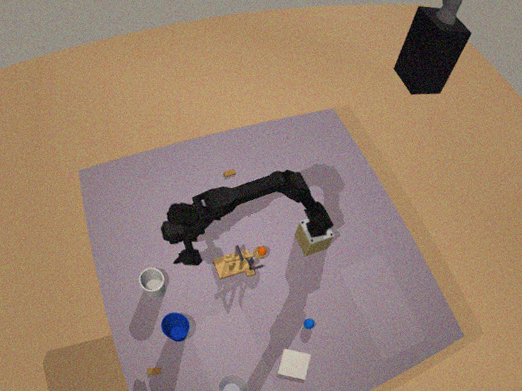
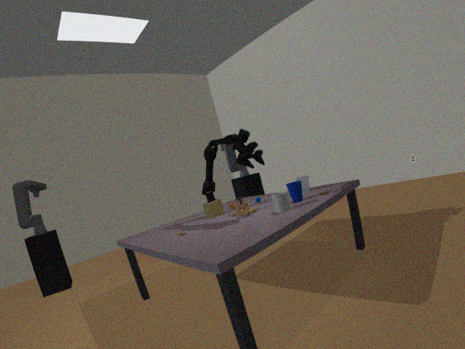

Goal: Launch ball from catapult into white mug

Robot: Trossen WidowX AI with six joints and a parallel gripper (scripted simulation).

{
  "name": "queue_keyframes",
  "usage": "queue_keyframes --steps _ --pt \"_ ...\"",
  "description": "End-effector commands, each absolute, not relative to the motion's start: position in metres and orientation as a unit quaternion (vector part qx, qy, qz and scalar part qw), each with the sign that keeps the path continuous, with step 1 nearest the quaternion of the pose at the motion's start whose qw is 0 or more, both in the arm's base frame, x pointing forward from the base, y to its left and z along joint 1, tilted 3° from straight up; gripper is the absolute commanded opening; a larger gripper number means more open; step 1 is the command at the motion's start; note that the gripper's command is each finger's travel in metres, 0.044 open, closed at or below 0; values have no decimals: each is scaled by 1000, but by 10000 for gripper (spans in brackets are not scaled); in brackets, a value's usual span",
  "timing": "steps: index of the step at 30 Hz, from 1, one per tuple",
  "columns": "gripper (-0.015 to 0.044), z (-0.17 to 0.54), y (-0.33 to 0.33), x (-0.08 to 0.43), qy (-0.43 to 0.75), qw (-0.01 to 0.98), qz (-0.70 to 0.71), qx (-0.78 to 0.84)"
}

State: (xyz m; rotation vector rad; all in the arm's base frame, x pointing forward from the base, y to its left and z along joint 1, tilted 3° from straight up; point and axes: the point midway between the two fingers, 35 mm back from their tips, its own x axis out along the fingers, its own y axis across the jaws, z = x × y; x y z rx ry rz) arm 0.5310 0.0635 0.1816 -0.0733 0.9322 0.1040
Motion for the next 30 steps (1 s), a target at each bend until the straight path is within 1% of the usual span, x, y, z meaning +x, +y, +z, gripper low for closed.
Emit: queue_keyframes --steps 1,13,30 --pt "440 183 64 535 444 894 51 -38" --pt "440 183 64 535 444 894 51 -38" --pt "0 183 64 535 444 894 51 -38"
